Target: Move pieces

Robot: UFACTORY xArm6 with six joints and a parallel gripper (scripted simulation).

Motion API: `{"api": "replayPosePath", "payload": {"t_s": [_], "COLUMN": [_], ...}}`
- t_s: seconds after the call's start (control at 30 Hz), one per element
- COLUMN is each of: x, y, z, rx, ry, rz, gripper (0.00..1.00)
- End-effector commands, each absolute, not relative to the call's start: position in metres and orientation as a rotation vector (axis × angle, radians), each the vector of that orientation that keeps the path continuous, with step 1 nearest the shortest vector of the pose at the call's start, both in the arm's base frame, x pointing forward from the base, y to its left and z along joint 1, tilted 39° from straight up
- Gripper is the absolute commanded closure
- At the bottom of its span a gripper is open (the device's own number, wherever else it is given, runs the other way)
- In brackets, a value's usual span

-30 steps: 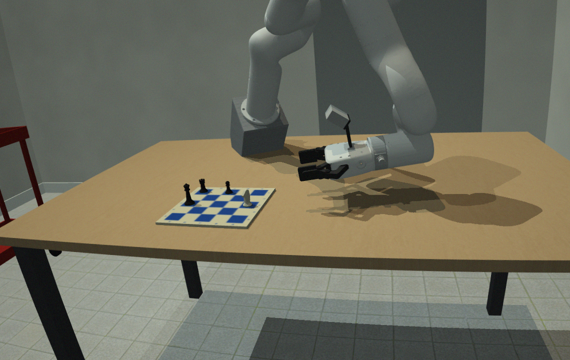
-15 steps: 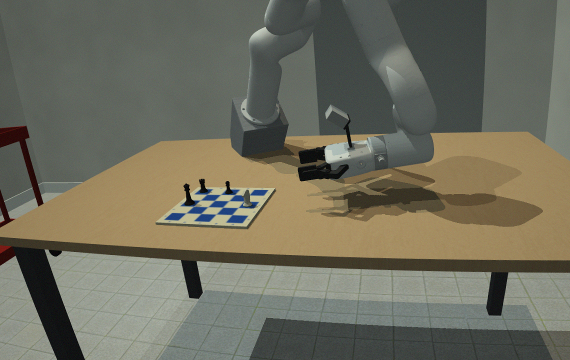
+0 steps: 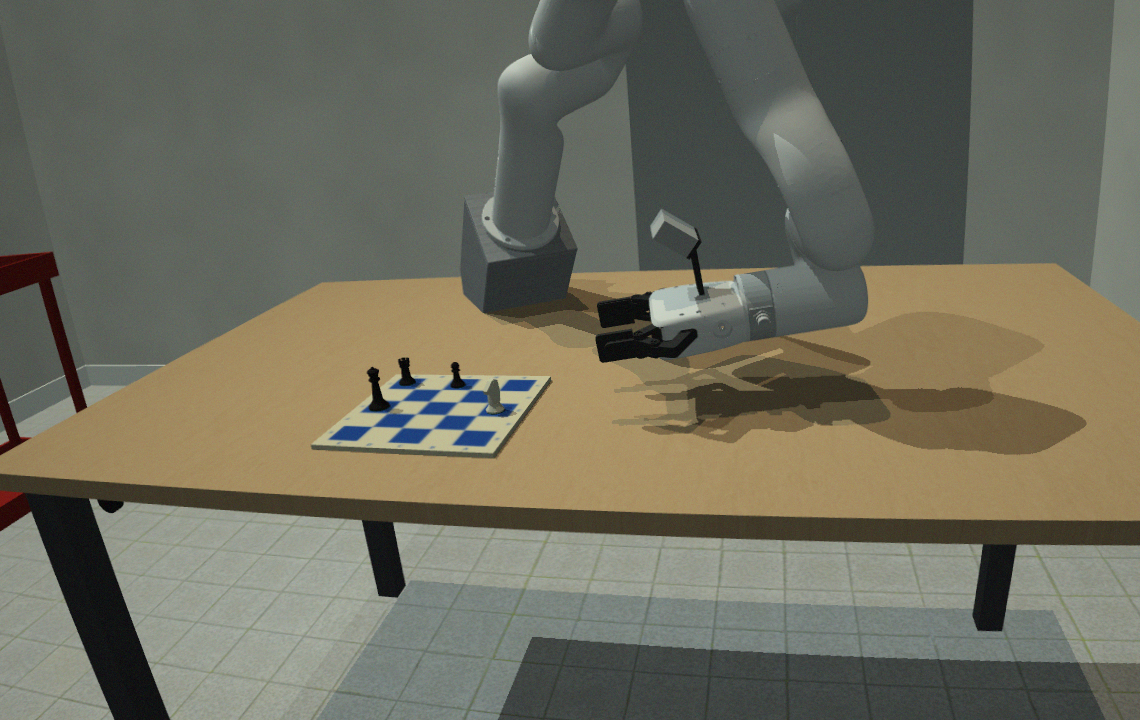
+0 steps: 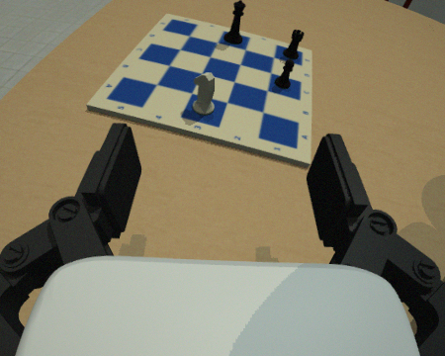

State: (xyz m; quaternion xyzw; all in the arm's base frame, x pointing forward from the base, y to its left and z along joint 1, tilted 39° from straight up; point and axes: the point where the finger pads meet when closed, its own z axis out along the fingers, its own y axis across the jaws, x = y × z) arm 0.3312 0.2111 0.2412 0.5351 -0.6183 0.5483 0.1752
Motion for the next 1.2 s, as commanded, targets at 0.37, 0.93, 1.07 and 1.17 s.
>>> {"api": "replayPosePath", "payload": {"t_s": [0.37, 0.93, 1.07, 1.17], "x": [0.306, 0.288, 0.287, 0.281], "y": [0.192, 0.177, 0.166, 0.142], "z": [0.282, 0.311, 0.303, 0.285], "rx": [1.517, 1.516, 1.509, 1.484], "ry": [-1.755, -1.755, -1.785, -1.866], "rz": [1.554, 1.553, 1.485, 1.313], "gripper": [0.00, 0.00, 0.00, 0.00]}}
